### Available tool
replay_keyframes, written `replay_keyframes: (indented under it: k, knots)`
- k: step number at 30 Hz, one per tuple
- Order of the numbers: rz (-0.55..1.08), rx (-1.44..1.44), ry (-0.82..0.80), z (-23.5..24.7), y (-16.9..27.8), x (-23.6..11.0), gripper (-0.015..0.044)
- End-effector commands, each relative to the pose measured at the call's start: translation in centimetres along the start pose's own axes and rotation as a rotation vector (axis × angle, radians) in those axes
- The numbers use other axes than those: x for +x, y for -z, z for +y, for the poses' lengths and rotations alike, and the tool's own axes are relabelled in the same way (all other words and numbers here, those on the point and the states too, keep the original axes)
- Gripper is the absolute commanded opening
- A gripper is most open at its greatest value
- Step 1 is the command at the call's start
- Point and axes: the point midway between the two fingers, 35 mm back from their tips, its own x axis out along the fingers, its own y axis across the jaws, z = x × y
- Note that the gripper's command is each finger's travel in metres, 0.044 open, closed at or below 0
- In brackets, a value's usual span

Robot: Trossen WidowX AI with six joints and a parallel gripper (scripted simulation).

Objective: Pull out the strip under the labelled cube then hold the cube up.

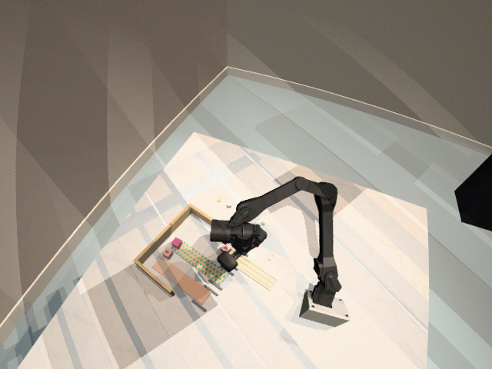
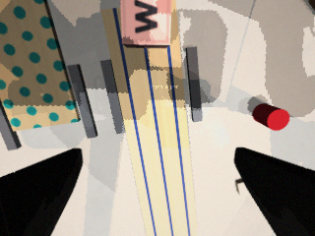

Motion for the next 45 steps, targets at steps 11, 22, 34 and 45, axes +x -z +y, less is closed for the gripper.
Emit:
replay_keyframes:
  k: [11, 22, 34, 45]
  knots:
    - [0.002, -0.005, 0.008, 0.6, -5.1, -0.4, 0.0440]
    - [0.001, -0.004, 0.008, 0.8, -7.8, -0.1, 0.0387]
    - [0.001, -0.004, 0.007, 0.8, -7.9, 1.8, 0.0250]
    - [0.001, -0.004, 0.008, 0.8, -7.9, 3.6, 0.0250]
